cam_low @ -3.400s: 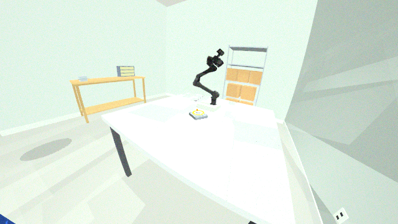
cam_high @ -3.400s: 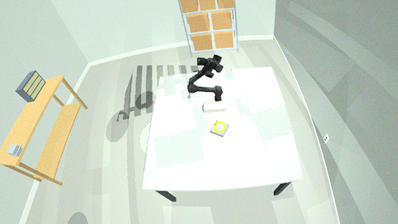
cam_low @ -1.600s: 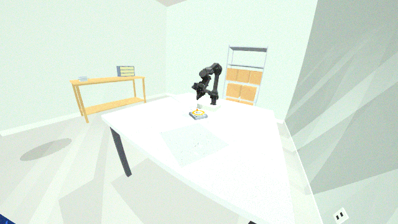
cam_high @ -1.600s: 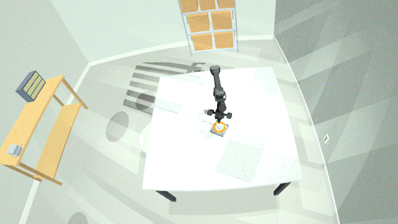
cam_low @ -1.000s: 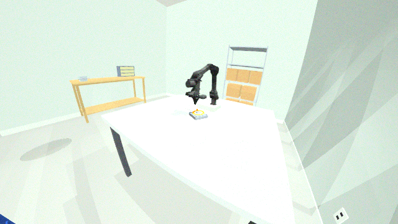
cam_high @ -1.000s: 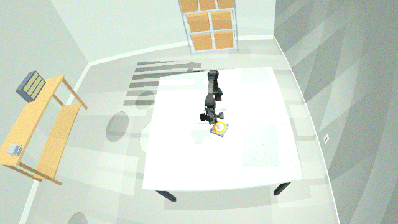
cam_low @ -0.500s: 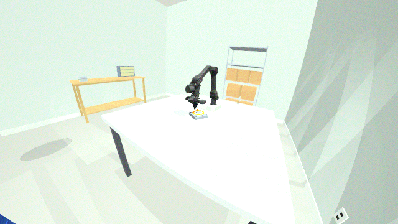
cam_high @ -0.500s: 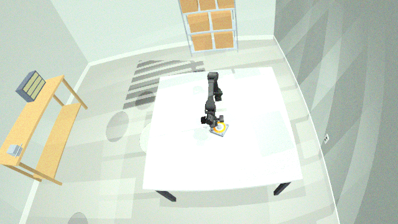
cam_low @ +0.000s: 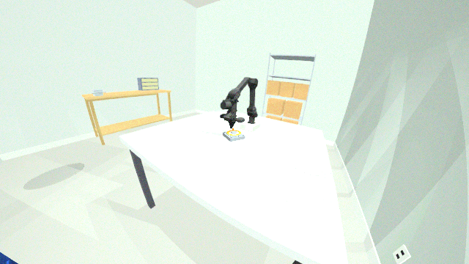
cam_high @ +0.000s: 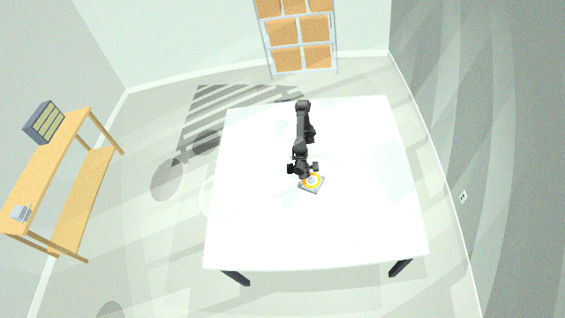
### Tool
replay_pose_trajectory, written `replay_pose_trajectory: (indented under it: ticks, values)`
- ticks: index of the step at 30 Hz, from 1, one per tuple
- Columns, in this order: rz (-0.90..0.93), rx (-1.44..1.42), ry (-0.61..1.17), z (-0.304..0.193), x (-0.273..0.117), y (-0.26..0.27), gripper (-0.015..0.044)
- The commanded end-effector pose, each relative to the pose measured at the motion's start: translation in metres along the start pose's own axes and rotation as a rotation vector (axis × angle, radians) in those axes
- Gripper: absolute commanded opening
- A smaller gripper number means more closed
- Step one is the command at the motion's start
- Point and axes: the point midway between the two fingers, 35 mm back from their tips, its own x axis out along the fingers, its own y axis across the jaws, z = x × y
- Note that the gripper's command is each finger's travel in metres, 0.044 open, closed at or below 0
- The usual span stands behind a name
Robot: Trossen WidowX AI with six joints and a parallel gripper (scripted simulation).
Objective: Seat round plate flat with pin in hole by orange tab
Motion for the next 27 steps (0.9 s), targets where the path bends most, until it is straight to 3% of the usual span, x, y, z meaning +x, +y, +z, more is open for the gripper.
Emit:
replay_pose_trajectory:
  ticks: [1, 27]
  values:
    - [0.005, 0.001, 0.010, -0.007, 0.003, 0.005, 0.0000]
    - [0.007, 0.001, 0.011, -0.021, 0.002, 0.024, 0.0000]
